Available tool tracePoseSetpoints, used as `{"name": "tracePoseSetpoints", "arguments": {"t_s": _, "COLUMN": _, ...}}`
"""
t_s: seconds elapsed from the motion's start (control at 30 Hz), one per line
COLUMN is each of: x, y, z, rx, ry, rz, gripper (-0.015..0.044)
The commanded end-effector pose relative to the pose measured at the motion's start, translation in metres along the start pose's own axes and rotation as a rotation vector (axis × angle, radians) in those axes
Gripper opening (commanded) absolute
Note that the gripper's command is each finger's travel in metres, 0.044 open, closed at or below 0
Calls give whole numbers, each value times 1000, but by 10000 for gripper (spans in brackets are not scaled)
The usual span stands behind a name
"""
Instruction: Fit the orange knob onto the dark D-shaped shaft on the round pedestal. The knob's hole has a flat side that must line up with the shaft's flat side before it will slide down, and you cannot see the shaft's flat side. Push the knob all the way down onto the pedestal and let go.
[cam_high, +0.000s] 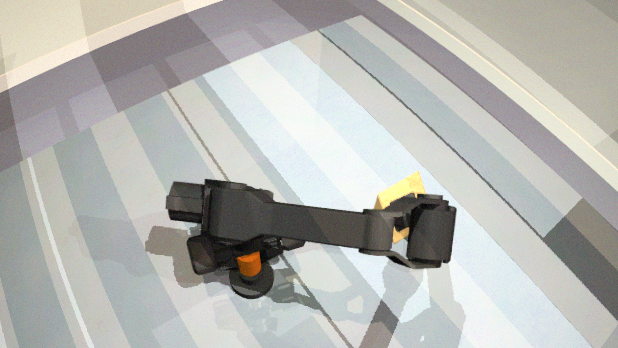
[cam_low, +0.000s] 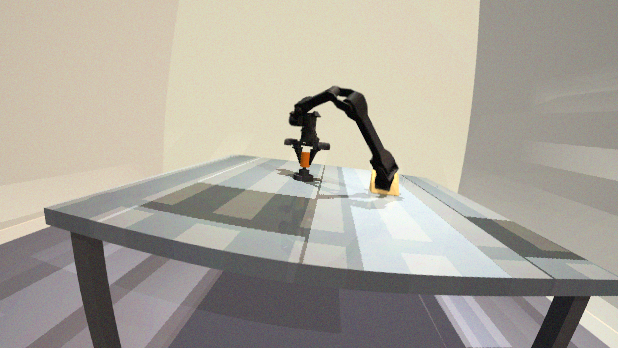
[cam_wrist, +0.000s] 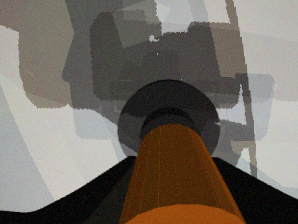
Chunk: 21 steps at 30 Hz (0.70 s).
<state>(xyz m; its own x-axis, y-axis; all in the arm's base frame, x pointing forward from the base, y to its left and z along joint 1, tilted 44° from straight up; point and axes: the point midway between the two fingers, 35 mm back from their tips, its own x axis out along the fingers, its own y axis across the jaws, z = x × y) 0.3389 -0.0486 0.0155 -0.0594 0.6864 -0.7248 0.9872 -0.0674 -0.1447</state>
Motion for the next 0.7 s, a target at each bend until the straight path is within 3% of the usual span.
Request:
{"name": "tracePoseSetpoints", "arguments": {"t_s": 0.0, "x": 1, "y": 0, "z": 0, "rx": 4, "ry": 0, "rz": 7, "gripper": 0}}
{"name": "tracePoseSetpoints", "arguments": {"t_s": 0.57, "x": 13, "y": 0, "z": -1, "rx": -5, "ry": -3, "rz": -1, "gripper": 0}}
{"name": "tracePoseSetpoints", "arguments": {"t_s": 0.67, "x": 13, "y": 0, "z": -1, "rx": -5, "ry": -3, "rz": -1, "gripper": 79}}
